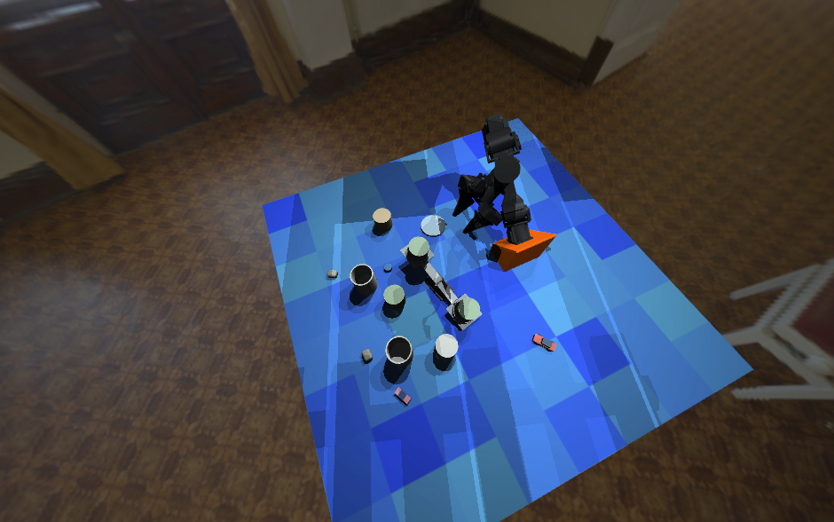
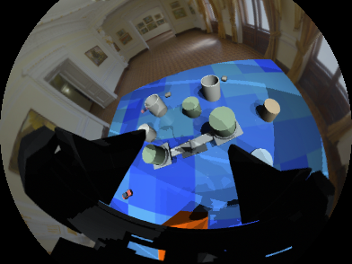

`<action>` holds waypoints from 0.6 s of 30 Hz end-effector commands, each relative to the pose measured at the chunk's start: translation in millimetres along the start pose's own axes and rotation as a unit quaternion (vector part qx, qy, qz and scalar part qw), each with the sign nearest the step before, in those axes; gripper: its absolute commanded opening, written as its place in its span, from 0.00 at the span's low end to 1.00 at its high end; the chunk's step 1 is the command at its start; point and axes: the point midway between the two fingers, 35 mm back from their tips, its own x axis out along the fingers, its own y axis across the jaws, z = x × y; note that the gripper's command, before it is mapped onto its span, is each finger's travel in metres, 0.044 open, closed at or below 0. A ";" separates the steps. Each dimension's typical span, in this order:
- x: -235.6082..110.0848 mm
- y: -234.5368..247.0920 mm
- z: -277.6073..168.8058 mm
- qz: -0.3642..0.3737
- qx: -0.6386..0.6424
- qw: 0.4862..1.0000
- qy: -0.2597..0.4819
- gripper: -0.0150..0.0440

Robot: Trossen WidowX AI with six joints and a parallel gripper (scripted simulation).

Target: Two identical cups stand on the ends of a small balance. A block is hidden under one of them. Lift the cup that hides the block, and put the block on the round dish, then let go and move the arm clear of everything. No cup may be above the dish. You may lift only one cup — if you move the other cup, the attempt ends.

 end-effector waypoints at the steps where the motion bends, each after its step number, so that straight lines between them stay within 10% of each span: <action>1: 5.1 4.9 -12.3 0.001 -0.074 0.997 0.012 1.00; 18: 17.8 11.9 -47.0 0.007 -0.280 0.959 0.043 1.00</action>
